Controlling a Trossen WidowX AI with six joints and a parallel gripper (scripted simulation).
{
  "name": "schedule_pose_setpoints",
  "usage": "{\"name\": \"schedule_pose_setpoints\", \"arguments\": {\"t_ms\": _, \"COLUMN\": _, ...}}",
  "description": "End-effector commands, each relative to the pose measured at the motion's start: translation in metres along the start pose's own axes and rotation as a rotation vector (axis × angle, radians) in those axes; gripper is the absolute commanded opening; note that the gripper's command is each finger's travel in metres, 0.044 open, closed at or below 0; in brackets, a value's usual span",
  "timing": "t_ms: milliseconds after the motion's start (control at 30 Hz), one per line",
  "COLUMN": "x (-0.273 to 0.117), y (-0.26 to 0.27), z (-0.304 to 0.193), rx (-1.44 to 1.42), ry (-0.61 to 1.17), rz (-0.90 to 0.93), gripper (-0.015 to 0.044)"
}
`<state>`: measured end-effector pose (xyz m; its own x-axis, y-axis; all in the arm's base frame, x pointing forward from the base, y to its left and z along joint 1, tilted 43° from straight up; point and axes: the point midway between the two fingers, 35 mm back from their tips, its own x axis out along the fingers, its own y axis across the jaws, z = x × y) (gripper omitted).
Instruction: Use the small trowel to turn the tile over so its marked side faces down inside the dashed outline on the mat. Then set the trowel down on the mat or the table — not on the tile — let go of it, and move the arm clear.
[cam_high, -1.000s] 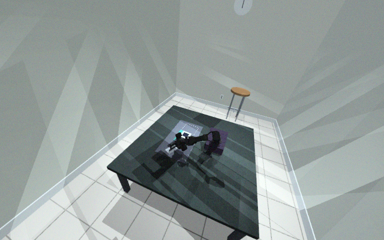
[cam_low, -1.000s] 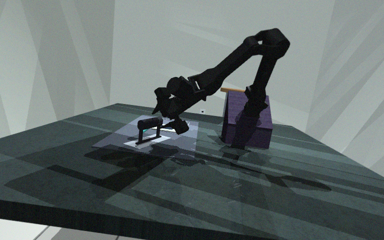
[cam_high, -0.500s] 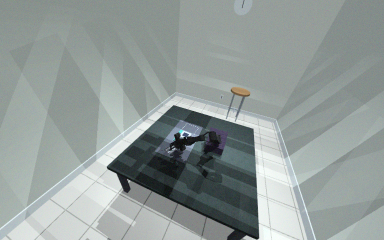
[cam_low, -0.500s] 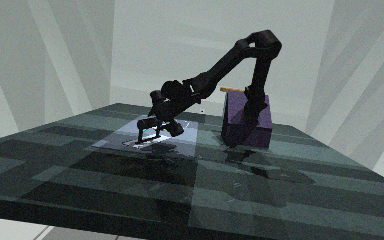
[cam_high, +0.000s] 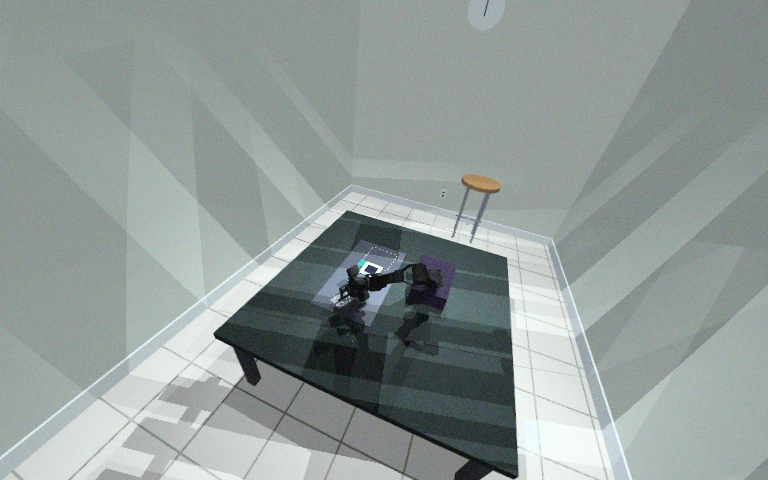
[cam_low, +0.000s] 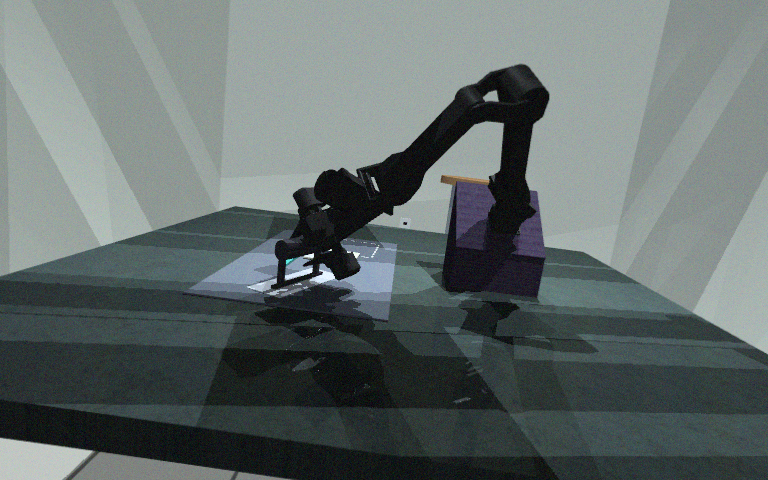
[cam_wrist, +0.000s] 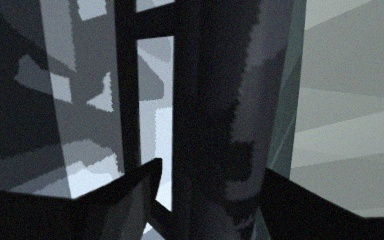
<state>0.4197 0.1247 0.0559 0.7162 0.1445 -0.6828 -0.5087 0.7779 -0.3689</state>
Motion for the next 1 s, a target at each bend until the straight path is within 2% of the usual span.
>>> {"name": "schedule_pose_setpoints", "arguments": {"t_ms": 0, "x": 0.002, "y": 0.000, "z": 0.002, "rx": -0.004, "ry": -0.007, "rz": 0.000, "gripper": 0.0195}}
{"name": "schedule_pose_setpoints", "arguments": {"t_ms": 67, "x": 0.002, "y": 0.000, "z": 0.002, "rx": -0.004, "ry": -0.007, "rz": 0.000, "gripper": 0.0142}}
{"name": "schedule_pose_setpoints", "arguments": {"t_ms": 767, "x": 0.002, "y": 0.000, "z": 0.002, "rx": -0.004, "ry": -0.007, "rz": 0.000, "gripper": 0.0003}}
{"name": "schedule_pose_setpoints", "arguments": {"t_ms": 967, "x": -0.019, "y": -0.027, "z": 0.002, "rx": -0.004, "ry": -0.003, "rz": 0.000, "gripper": 0.0000}}
